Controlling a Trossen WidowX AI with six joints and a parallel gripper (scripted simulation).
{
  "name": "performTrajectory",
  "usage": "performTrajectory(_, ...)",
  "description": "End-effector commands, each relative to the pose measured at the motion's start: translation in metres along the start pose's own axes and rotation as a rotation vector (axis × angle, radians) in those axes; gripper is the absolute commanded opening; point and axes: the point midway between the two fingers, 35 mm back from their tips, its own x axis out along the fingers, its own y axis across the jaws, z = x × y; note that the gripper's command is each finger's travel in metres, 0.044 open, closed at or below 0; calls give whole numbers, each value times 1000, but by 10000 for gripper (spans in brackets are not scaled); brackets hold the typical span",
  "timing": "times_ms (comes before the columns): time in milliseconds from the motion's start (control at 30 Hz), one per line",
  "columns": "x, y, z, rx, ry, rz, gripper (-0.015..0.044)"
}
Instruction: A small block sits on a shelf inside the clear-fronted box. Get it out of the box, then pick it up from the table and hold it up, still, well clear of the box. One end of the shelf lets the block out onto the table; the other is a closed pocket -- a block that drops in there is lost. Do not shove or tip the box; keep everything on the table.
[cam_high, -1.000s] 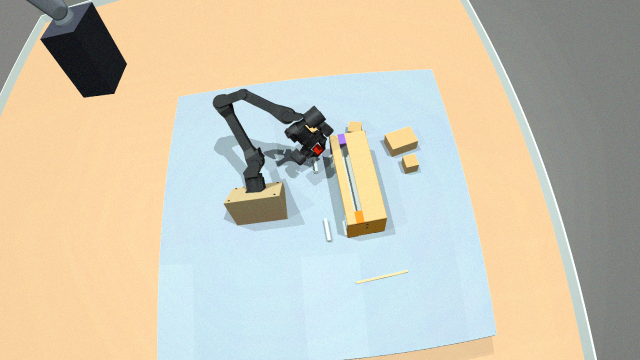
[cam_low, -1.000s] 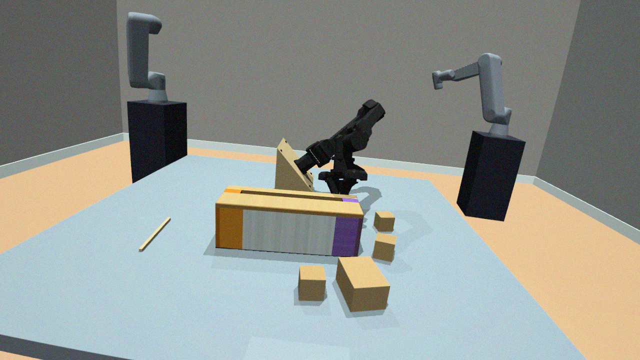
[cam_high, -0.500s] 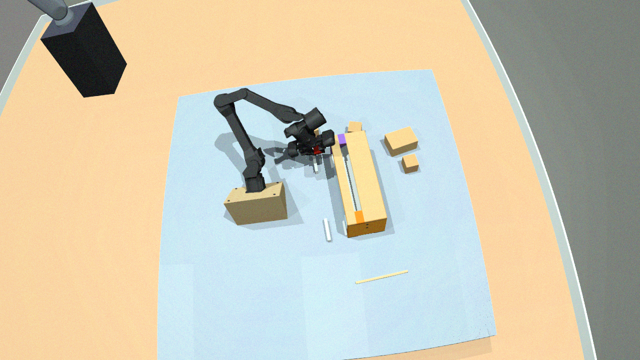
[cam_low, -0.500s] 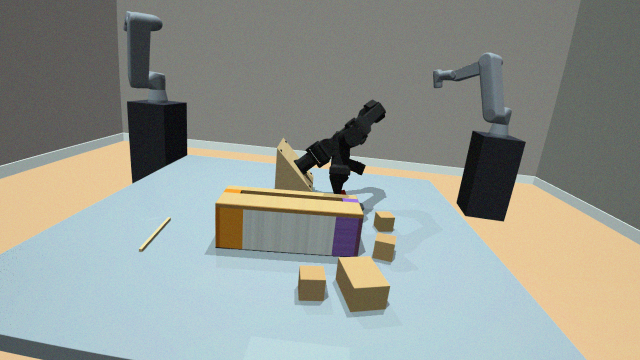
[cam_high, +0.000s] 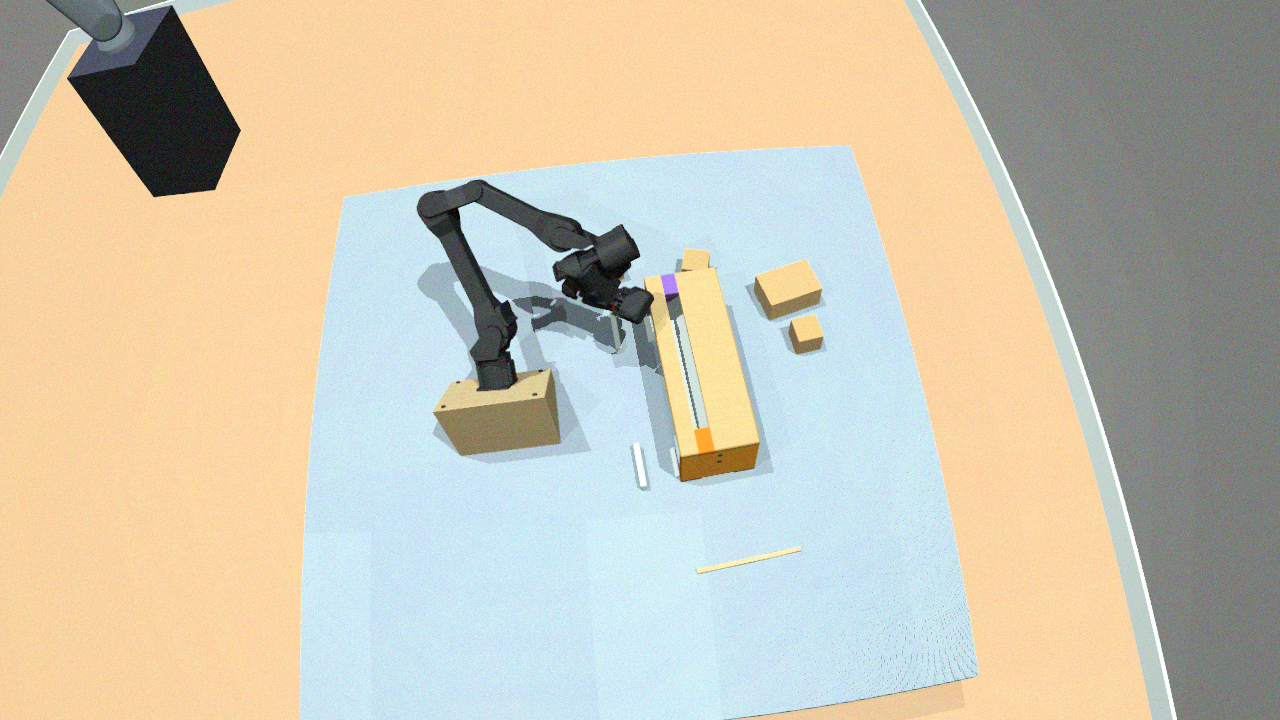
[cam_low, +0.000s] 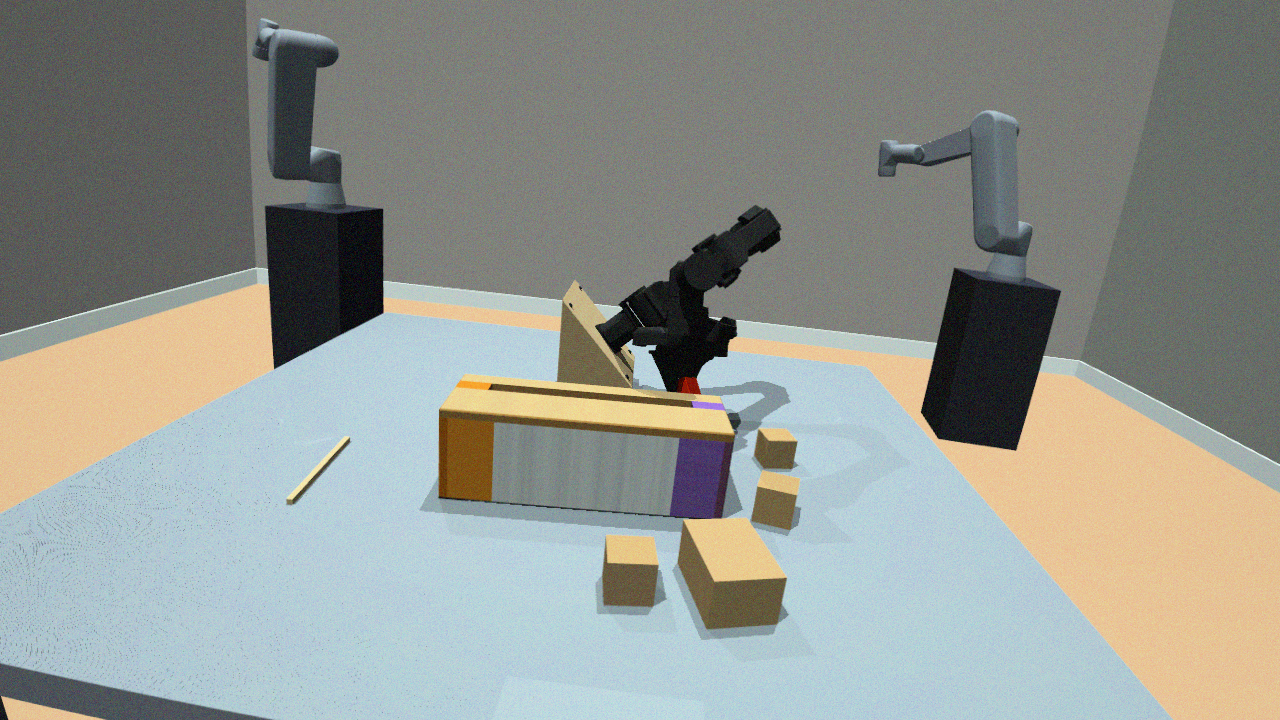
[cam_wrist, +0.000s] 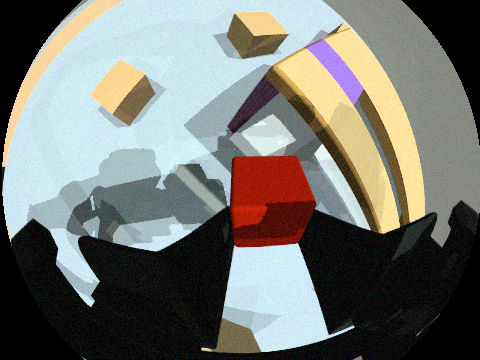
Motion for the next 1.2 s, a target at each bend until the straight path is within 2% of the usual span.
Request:
performTrajectory(0, -3, -1, 0, 174, -4, 9, 0)
performTrajectory(1167, -29, -6, -5, 1649, -8, 91, 0)
